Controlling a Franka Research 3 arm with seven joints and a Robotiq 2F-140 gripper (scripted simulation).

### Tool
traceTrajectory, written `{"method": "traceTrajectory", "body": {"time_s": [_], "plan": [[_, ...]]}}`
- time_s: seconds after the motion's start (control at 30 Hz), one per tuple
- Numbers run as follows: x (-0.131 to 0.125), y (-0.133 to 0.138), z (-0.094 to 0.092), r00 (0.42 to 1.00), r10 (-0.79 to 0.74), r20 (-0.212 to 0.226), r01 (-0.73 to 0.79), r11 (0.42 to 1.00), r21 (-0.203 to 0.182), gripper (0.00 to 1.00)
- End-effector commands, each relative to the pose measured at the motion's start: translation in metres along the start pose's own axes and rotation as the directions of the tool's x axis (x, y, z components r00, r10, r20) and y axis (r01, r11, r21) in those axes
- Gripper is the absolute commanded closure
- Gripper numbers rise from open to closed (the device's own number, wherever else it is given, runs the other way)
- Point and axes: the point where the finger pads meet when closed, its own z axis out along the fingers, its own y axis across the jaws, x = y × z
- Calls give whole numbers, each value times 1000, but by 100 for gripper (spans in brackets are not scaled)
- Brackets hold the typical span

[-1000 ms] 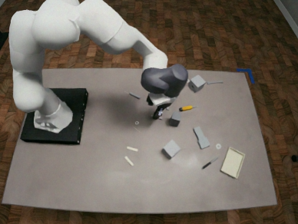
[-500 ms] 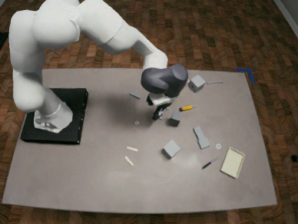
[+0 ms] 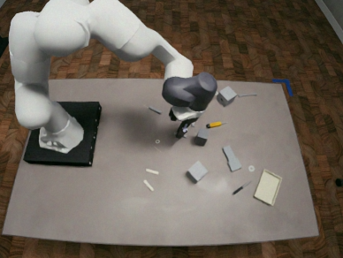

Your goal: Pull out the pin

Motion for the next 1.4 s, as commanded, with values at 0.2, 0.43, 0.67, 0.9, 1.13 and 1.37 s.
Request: {"method": "traceTrajectory", "body": {"time_s": [0.2,0.43,0.67,0.9,1.13,1.37], "plan": [[3,0,-7,1000,-3,-4,3,1000,1,73],[7,0,-20,1000,-1,-9,1,1000,0,73],[11,-1,-33,1000,1,-13,-1,1000,0,73],[11,-1,-34,1000,2,-13,-2,1000,0,73],[11,-1,-34,1000,2,-13,-2,1000,0,73],[11,-2,-40,1000,8,-11,-8,1000,5,73]]}}
